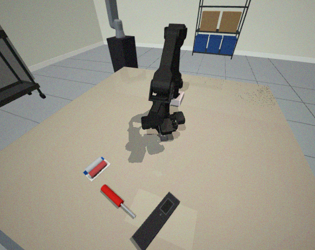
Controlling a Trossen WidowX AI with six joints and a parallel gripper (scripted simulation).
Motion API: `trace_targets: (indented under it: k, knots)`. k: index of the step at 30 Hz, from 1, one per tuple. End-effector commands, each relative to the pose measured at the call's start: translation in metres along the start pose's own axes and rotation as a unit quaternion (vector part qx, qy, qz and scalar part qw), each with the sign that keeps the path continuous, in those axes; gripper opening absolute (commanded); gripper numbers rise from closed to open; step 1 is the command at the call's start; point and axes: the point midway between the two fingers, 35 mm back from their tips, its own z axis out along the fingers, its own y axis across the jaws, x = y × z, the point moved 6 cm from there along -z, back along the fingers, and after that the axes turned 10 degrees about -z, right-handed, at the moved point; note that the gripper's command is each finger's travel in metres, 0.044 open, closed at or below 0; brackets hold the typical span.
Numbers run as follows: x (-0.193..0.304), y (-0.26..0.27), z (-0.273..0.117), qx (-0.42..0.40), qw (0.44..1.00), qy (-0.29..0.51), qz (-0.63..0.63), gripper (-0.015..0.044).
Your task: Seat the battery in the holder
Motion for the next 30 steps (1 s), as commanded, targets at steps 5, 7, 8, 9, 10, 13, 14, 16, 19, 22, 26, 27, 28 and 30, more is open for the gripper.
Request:
trace_targets:
  k: [5, 7, 8, 9, 10, 13, 14, 16, 19, 22, 26, 27, 28, 30]
  knots:
    - [-0.001, -0.001, -0.012, 0.004, 1.0, -0.007, 0.0, 0.018]
    - [-0.001, -0.001, -0.012, 0.004, 1.0, -0.007, 0.0, 0.018]
    - [-0.001, -0.001, -0.012, 0.004, 1.0, -0.007, 0.0, 0.018]
    - [-0.001, -0.001, -0.012, 0.004, 1.0, -0.007, 0.0, 0.018]
    - [-0.001, -0.001, -0.012, 0.004, 1.0, -0.007, 0.0, 0.018]
    - [-0.001, 0.0, -0.015, 0.003, 1.0, -0.004, 0.0, 0.0233]
    - [-0.001, 0.0, -0.022, 0.003, 1.0, -0.004, 0.0, 0.0259]
    - [0.0, 0.001, -0.041, 0.003, 1.0, -0.005, 0.0, 0.0312]
    - [0.002, 0.003, -0.069, 0.004, 1.0, -0.007, 0.0, 0.039]
    - [0.005, 0.005, -0.082, 0.004, 1.0, -0.007, 0.0, 0.044]
    - [0.006, 0.006, -0.082, 0.004, 1.0, -0.007, 0.0, 0.044]
    - [0.006, 0.006, -0.082, 0.004, 1.0, -0.007, 0.0, 0.044]
    - [0.006, 0.006, -0.082, 0.004, 1.0, -0.007, 0.0, 0.044]
    - [0.006, 0.006, -0.082, 0.004, 1.0, -0.007, 0.0, 0.044]
